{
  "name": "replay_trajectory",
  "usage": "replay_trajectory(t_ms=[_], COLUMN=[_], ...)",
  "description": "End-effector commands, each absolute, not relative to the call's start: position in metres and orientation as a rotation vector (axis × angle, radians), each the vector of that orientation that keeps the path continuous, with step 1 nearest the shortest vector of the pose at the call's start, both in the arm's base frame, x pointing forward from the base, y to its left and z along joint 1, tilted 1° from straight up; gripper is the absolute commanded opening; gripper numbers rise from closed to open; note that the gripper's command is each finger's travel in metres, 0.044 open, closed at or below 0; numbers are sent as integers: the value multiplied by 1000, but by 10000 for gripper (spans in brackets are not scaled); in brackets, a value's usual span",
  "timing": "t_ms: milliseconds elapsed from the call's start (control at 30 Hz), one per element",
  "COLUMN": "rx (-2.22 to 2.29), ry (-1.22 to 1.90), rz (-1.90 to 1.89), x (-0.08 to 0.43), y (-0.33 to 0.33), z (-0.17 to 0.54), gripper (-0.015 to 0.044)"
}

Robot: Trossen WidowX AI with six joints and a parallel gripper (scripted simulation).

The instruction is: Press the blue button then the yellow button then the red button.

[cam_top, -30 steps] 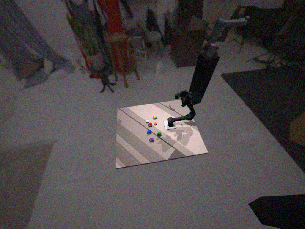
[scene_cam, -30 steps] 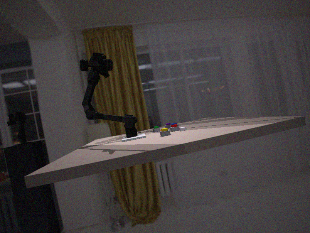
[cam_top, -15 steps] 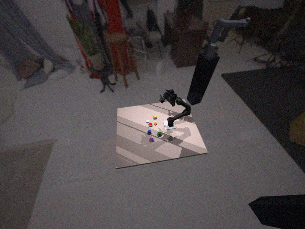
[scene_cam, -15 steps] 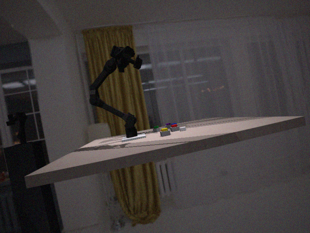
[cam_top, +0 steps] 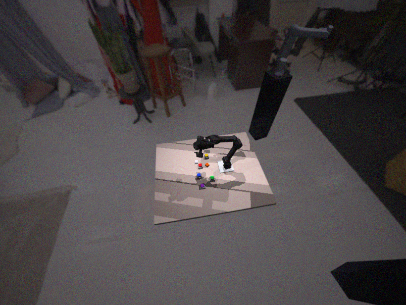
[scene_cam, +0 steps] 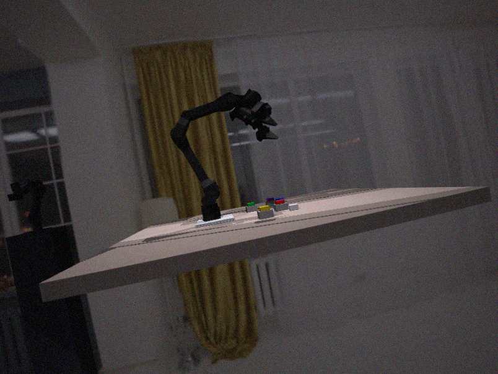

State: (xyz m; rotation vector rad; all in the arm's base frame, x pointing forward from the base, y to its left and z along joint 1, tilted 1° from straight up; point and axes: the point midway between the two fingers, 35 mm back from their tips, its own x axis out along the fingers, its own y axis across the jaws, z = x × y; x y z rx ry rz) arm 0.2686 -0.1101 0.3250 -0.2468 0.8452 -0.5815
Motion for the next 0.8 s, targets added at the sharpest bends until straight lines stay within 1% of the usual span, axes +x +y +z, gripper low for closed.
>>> replay_trajectory(t_ms=[0, 100, 233, 467, 533, 667, 767], rx=[-127, -17, 140, 159, 159, 159, 159], ry=[1057, 1239, 1488, 1516, 1516, 1516, 1516], rz=[-392, -275, -168, -160, -160, -160, -160], x=[300, 312, 312, 311, 312, 315, 314], y=[-74, -43, -3, 2, 2, 2, 1], z=[265, 219, 167, 162, 154, 108, 100], gripper=[400, 400, 400, 400, 348, 242, 164])
